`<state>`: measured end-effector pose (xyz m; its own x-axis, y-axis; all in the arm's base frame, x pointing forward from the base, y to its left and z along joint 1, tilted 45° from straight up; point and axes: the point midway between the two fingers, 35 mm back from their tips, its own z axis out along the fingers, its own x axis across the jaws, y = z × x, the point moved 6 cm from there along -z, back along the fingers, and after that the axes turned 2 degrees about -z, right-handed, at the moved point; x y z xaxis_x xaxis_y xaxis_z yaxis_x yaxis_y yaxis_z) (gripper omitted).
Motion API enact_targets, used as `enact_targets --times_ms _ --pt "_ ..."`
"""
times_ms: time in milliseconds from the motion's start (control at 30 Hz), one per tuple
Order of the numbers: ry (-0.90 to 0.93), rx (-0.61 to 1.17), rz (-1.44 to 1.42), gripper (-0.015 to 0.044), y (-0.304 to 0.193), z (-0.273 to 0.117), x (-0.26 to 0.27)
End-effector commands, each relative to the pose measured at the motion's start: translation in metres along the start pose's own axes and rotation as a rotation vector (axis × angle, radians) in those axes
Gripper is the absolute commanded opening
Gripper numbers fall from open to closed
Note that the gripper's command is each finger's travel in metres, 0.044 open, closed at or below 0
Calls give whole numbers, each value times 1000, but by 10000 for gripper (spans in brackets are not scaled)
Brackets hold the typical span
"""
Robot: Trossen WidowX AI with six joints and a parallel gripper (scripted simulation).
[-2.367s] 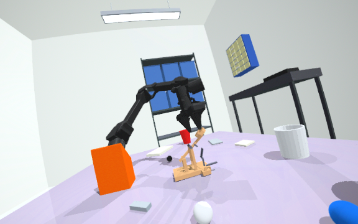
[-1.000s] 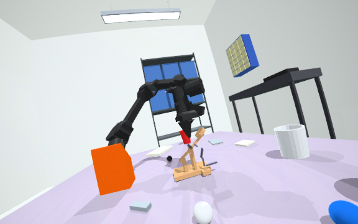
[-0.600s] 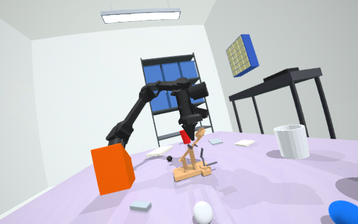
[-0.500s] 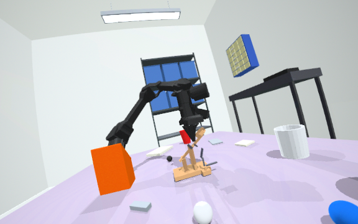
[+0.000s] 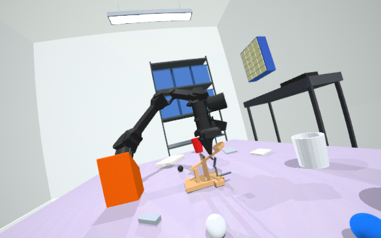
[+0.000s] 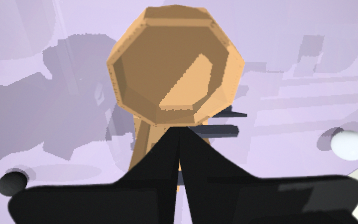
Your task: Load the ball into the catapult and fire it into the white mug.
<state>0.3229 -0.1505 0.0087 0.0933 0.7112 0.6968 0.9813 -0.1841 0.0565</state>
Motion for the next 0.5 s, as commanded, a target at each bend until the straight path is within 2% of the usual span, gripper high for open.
enact_targets --times_ms 0,467 --pt "4 -3 2 0 3 5 0" --pt "5 -3 1 0 11 24 0"
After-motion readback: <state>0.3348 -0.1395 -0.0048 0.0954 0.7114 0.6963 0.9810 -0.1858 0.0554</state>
